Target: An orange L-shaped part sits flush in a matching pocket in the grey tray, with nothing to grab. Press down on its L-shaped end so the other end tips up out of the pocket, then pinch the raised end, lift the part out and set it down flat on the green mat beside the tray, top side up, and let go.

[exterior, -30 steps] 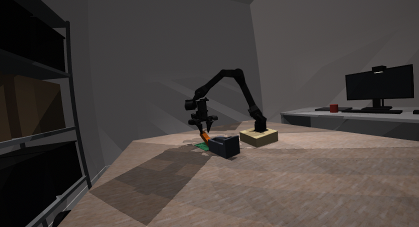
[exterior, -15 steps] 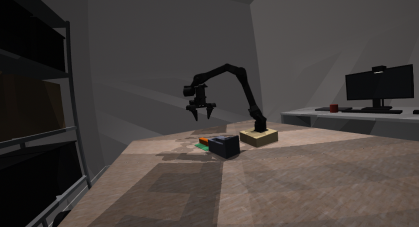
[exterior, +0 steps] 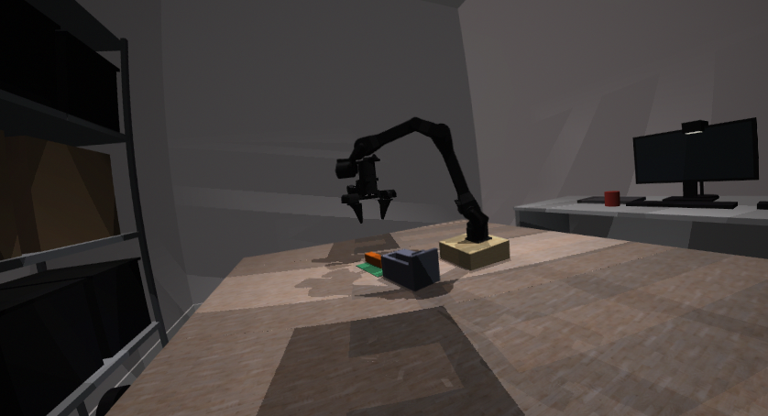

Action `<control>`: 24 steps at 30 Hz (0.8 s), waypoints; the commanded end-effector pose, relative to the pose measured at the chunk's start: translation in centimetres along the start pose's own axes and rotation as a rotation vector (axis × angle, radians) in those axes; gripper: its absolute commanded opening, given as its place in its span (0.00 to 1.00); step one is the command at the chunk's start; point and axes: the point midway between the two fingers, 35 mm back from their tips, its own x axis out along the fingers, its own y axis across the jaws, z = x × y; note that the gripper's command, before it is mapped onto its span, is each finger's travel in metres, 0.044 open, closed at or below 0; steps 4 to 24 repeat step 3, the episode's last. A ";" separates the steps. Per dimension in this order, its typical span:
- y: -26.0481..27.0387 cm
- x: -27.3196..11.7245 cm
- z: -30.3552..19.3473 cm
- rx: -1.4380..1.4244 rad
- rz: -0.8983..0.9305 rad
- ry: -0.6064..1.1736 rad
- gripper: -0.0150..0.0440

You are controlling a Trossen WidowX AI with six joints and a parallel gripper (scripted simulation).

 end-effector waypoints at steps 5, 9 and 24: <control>0.0 0.0 0.0 0.000 0.000 0.000 0.93; 0.0 0.0 0.0 0.000 0.000 0.000 0.93; 0.0 0.0 0.0 0.000 0.000 0.000 0.93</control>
